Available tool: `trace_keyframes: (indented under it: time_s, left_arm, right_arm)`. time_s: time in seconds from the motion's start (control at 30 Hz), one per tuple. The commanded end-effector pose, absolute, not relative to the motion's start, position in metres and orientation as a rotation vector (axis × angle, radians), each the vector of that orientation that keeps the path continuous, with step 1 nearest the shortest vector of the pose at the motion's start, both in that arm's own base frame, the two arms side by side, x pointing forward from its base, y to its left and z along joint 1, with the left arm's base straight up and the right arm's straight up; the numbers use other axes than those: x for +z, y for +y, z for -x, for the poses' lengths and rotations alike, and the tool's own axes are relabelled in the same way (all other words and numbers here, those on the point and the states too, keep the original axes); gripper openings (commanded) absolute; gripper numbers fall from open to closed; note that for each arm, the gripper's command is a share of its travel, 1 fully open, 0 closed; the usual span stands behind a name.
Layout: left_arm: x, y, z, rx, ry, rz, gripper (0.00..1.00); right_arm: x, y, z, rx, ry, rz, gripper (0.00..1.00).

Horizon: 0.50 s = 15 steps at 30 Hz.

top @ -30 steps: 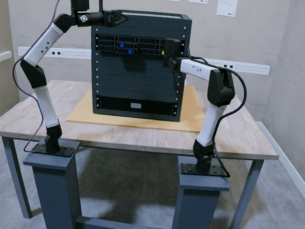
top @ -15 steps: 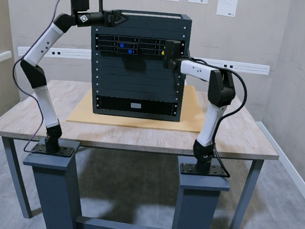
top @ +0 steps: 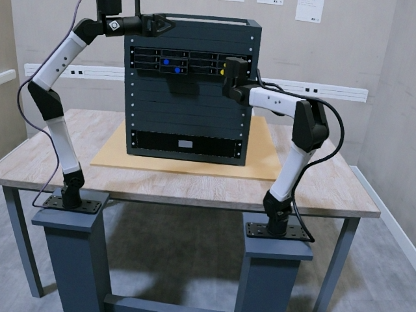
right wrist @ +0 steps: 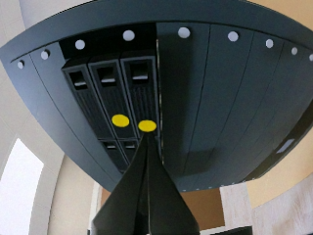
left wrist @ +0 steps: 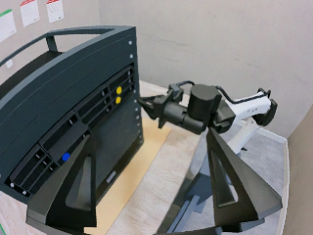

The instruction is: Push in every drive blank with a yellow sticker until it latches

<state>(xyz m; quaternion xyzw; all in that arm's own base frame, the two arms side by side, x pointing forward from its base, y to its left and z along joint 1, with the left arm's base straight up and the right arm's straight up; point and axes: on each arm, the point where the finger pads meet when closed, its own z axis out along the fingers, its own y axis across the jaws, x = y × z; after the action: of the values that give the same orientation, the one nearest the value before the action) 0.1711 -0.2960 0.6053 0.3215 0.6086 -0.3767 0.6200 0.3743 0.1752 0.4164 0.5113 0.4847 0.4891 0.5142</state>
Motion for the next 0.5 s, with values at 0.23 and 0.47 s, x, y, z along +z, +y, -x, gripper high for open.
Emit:
trace_keyframes:
  time_s: [0.23, 0.47]
  left_arm:
    - [0.609, -0.292, -0.169, -0.862, 1.391, -0.735, 1.0]
    - [0.609, -0.292, -0.169, -0.862, 1.391, -0.735, 1.0]
  right_arm:
    - [0.422, 0.169, -0.333, 1.176, 1.145, -1.22, 0.0]
    - [0.435, 0.168, -0.321, 1.123, 1.144, -1.097, 0.0]
